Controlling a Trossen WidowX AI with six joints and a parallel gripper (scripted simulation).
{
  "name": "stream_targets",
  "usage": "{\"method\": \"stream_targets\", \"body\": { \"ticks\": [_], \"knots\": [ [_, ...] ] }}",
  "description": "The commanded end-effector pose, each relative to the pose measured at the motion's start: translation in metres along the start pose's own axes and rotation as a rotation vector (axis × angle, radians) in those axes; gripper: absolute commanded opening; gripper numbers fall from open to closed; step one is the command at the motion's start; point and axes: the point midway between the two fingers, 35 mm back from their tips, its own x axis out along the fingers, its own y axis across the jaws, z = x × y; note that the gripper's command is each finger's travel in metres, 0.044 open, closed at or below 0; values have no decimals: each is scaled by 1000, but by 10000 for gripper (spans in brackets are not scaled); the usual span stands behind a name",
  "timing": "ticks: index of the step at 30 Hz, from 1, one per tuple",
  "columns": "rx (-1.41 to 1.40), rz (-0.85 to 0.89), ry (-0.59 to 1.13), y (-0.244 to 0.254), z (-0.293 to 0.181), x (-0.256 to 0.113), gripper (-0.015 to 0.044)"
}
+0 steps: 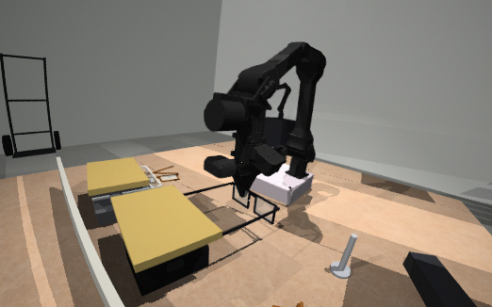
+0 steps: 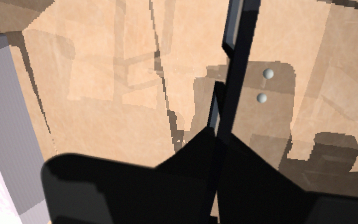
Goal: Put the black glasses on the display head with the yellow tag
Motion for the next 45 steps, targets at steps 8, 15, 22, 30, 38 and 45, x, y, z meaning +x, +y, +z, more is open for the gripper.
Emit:
{"method": "stream_targets", "body": {
  "ticks": [8,15,22,30,38,45],
  "knots": [
    [-3,-3,-3,-17,1,-1,0],
    [-3,-4,-3,-27,1,-1,0],
    [-3,-4,-3,-36,1,-1,0],
    [-3,-5,-3,-47,1,-1,0],
    [-3,-6,-3,-58,1,-2,0],
    [-3,-7,-3,-67,1,-2,0]
  ]
}}
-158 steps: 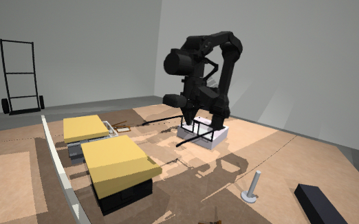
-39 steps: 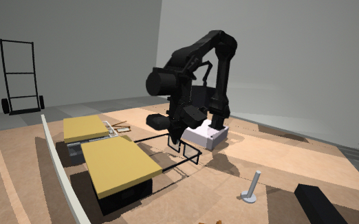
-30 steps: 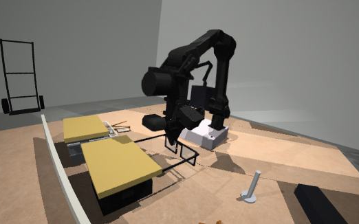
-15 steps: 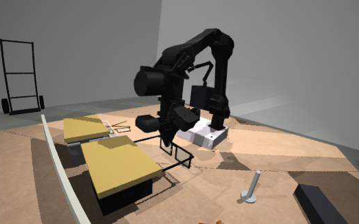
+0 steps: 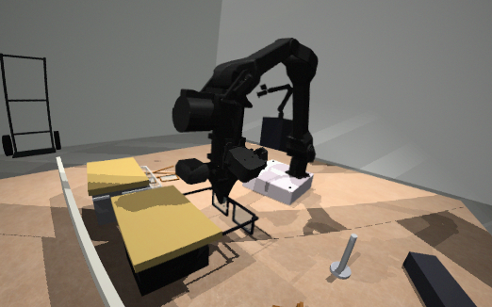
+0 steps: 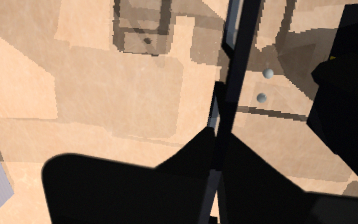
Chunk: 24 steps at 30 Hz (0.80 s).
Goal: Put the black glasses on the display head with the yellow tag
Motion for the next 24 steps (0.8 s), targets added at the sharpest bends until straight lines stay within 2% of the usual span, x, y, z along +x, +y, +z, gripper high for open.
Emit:
{"method": "stream_targets", "body": {
  "ticks": [1,24],
  "knots": [
    [-2,-3,-3,-8,1,0,0],
    [-2,-6,-3,-39,1,1,0]
  ]
}}
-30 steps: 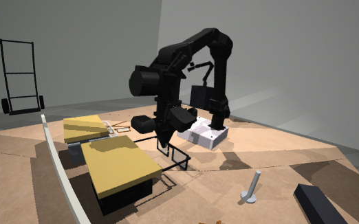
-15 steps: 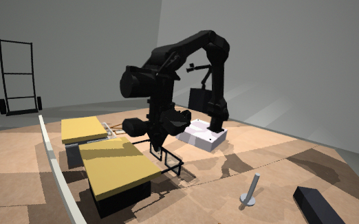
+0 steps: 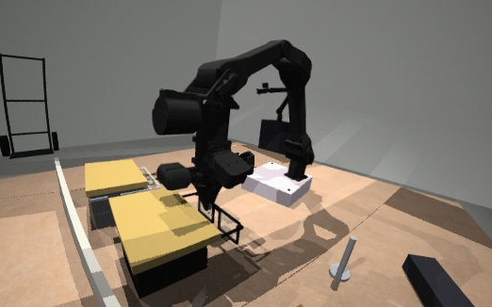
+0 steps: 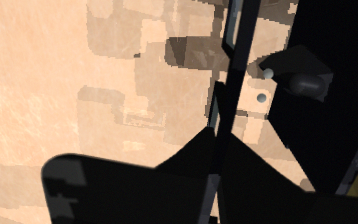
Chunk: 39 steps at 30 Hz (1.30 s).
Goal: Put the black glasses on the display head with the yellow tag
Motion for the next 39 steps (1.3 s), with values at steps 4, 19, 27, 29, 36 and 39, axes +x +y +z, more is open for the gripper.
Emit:
{"method": "stream_targets", "body": {
  "ticks": [4,19,27,29,36,39],
  "knots": [
    [-3,-4,-3,-12,1,0,0],
    [-3,-4,-3,-20,1,0,0],
    [-3,-4,-3,-20,1,0,0],
    [-3,-4,-3,-20,1,1,0],
    [-3,-4,-3,-19,1,2,0],
    [-3,-4,-3,-20,1,2,0]
  ]
}}
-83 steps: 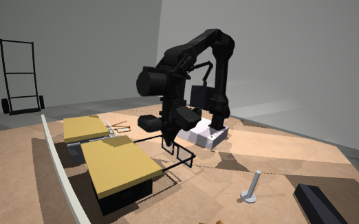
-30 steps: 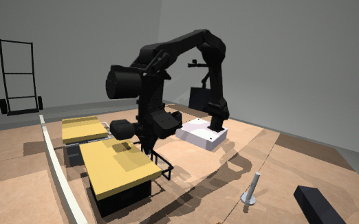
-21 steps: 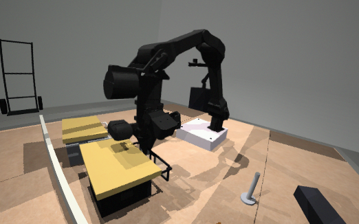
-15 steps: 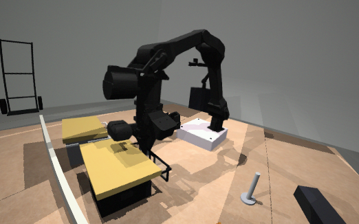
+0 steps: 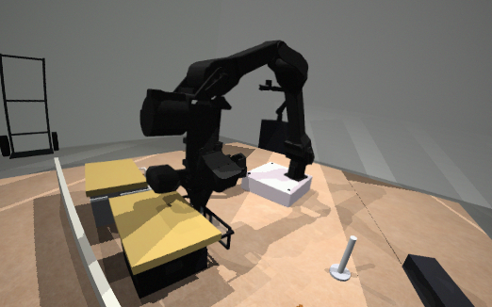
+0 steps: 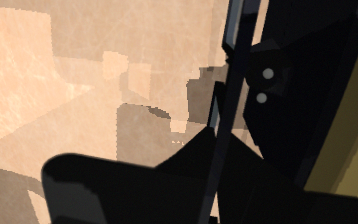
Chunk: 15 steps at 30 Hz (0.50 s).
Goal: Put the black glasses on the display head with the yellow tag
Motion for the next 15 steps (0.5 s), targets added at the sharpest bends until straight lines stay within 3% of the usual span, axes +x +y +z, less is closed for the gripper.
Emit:
{"method": "stream_targets", "body": {
  "ticks": [1,15],
  "knots": [
    [-2,1,-3,0,0,1,0],
    [-2,1,-3,0,0,5,0]
  ]
}}
